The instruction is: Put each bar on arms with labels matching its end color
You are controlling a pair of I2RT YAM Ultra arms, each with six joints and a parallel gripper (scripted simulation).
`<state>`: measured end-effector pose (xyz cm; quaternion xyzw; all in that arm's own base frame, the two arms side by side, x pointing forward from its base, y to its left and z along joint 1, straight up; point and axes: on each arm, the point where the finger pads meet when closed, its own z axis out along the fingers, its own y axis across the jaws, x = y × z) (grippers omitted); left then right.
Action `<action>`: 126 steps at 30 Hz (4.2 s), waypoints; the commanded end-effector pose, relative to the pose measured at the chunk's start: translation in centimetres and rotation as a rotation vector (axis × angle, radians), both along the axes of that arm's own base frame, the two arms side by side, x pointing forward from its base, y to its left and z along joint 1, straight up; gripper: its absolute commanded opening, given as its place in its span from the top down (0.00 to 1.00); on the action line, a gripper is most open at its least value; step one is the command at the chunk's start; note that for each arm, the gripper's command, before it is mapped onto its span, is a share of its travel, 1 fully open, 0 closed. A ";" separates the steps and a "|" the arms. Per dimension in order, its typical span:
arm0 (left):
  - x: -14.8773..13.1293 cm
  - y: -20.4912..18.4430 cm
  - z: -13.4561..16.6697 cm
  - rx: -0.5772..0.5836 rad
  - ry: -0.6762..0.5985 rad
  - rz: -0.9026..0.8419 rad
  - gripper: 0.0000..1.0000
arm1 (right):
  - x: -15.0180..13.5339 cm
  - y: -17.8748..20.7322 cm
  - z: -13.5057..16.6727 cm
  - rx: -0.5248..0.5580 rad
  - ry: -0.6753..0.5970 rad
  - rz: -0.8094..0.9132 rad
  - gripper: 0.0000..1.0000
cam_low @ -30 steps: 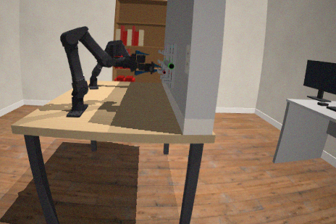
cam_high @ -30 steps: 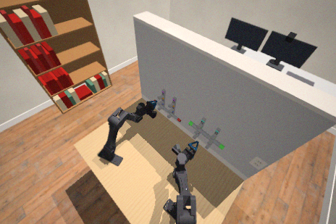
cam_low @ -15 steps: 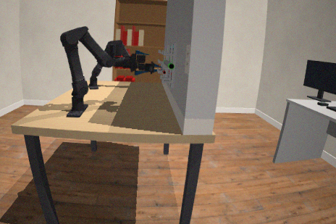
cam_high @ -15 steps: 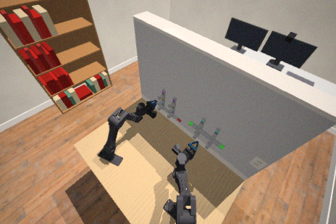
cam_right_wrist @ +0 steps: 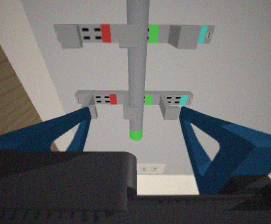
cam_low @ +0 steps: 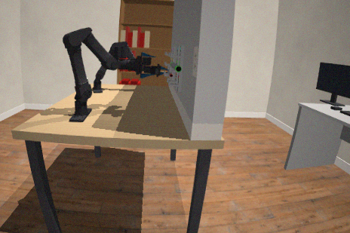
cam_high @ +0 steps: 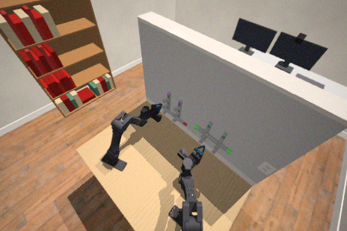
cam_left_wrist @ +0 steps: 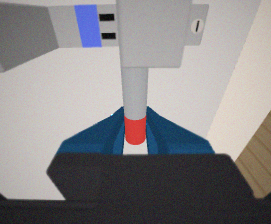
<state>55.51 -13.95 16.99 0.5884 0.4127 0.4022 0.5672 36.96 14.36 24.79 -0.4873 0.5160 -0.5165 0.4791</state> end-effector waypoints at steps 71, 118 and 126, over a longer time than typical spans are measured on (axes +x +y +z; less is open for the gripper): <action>-0.5 0.1 6.6 -0.017 -0.029 0.000 1.00 | -0.5 0.0 0.7 0.014 -0.012 0.003 0.00; -0.5 0.5 6.5 -0.016 -0.025 0.000 1.00 | -0.5 0.0 0.7 0.014 -0.012 0.003 0.00; -0.6 0.6 6.4 -0.016 -0.025 0.000 1.00 | -0.5 0.0 0.7 0.014 -0.012 0.003 0.00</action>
